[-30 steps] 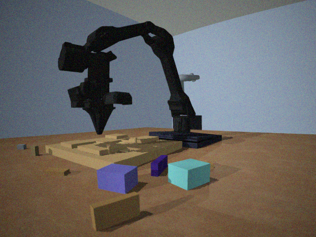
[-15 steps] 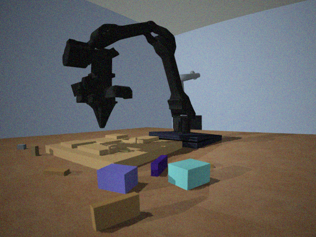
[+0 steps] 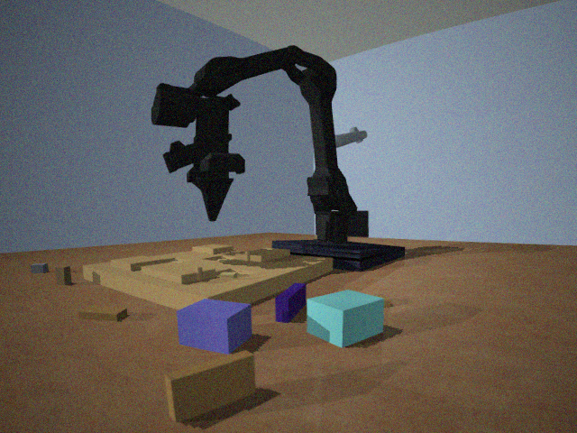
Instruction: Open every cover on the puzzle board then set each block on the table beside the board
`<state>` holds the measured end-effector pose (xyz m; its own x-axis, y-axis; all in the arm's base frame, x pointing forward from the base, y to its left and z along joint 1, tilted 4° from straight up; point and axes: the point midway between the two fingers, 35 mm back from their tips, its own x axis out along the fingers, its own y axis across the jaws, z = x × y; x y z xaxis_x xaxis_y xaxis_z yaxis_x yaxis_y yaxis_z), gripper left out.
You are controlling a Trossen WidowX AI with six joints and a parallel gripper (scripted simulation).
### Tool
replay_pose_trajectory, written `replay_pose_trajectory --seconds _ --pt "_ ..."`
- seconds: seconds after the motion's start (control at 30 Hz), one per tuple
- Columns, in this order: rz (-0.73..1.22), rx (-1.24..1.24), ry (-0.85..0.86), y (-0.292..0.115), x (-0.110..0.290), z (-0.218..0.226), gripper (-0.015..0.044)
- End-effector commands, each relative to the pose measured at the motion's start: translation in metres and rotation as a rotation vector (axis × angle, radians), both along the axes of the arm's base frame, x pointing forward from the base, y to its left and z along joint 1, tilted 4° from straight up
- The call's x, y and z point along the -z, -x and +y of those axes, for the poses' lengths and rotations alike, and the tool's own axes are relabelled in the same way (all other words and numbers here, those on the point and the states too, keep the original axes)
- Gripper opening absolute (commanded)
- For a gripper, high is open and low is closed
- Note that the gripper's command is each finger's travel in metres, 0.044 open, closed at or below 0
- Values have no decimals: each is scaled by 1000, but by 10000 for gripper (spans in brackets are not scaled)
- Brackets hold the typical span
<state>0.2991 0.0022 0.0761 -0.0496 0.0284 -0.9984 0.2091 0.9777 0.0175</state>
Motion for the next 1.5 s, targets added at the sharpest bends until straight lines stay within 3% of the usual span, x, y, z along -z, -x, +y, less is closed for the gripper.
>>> replay_pose_trajectory --seconds 0.0,0.33,0.53,0.9,1.47 --pt "6 110 11 19 0 -10 0" --pt "15 402 29 68 3 -29 0" --pt "15 407 29 69 8 -30 0" --pt "15 407 29 74 53 -29 0" --pt "15 407 29 75 65 -29 0"
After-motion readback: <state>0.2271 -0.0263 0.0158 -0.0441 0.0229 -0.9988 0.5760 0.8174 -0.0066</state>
